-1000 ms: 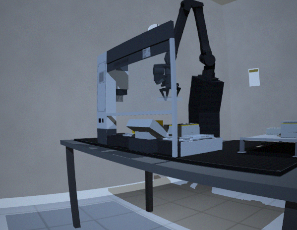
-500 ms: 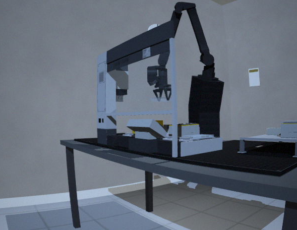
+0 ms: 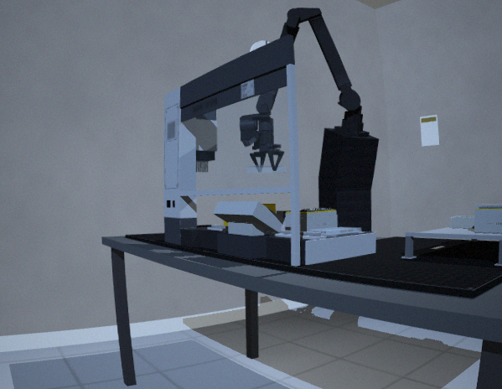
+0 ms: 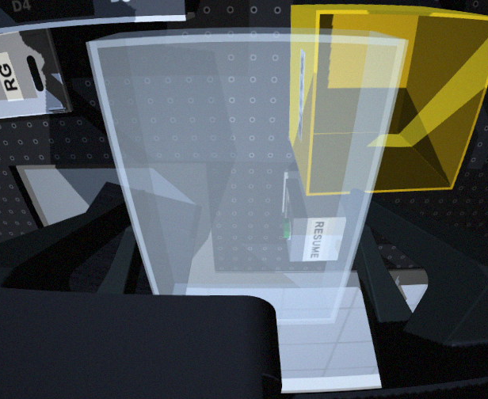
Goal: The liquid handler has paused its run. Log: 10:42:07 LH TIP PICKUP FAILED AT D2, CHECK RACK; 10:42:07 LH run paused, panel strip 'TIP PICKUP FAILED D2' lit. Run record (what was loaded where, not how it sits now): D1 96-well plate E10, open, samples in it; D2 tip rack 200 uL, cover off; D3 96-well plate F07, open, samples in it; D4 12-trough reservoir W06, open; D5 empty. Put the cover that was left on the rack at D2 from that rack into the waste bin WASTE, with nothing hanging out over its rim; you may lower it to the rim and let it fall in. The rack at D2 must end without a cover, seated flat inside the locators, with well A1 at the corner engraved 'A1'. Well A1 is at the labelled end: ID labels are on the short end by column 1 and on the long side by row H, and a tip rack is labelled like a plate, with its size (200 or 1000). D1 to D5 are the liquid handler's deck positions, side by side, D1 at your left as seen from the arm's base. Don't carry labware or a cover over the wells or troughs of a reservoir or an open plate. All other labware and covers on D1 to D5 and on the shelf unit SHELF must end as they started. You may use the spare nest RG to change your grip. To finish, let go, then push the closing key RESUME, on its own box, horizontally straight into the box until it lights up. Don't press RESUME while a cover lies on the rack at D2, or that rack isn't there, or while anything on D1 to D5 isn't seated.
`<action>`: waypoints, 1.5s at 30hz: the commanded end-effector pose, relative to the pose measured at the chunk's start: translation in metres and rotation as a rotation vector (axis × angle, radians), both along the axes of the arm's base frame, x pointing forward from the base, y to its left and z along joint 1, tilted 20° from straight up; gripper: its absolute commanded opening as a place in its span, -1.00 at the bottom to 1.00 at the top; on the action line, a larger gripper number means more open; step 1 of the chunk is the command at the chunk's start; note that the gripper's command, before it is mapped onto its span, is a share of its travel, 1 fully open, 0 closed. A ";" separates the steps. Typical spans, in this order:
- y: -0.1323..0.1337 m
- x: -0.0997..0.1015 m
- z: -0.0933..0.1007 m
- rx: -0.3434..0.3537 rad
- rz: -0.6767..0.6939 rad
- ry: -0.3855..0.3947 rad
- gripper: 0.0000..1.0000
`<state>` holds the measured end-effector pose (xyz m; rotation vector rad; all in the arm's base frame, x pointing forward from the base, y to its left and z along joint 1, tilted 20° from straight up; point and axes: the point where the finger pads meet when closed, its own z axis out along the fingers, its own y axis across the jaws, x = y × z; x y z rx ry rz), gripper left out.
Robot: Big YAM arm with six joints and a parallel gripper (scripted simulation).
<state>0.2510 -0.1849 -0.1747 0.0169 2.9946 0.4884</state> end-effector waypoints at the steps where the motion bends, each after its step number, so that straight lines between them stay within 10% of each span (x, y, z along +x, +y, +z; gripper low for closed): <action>1: -0.026 0.005 -0.007 -0.007 0.021 -0.017 -1.00; 25: -0.128 0.003 -0.040 -0.008 -0.014 -0.008 -1.00; 45: -0.119 -0.008 -0.041 0.001 0.045 -0.018 -1.00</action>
